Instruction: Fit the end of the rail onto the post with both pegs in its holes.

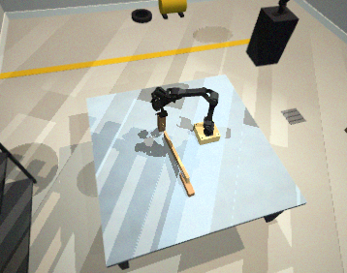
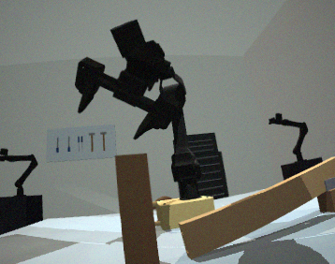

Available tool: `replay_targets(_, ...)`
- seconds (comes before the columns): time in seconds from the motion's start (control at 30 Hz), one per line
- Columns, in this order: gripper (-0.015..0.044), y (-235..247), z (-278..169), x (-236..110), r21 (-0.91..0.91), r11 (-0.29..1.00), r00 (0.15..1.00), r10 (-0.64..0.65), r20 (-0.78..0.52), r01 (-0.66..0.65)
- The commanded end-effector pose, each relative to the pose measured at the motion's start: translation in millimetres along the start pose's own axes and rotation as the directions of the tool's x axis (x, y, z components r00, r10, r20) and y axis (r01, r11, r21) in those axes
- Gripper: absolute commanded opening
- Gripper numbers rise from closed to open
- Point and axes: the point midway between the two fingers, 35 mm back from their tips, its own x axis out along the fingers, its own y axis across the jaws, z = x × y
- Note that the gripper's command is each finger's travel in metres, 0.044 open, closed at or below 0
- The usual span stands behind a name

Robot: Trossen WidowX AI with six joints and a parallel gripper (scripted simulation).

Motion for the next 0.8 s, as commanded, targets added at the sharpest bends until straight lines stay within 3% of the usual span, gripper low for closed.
replay_targets(0.0, 0.044, 42, 9, 10, -0.122, 0.988, 0.996, 0.091, -0.003, -0.091)
replay_targets(0.23, 0.044, 120, 9, 14, -0.51, 0.811, 0.956, 0.278, -0.097, -0.288)
replay_targets(0.4, 0.044, 199, -7, 5, -0.808, 0.404, 0.87, 0.428, -0.247, -0.428)
replay_targets(0.53, 0.044, 240, -22, -6, -0.89, 0.082, 0.799, 0.483, -0.358, -0.449)
replay_targets(0.77, 0.044, 242, -23, -6, -0.892, 0.063, 0.795, 0.485, -0.365, -0.448)
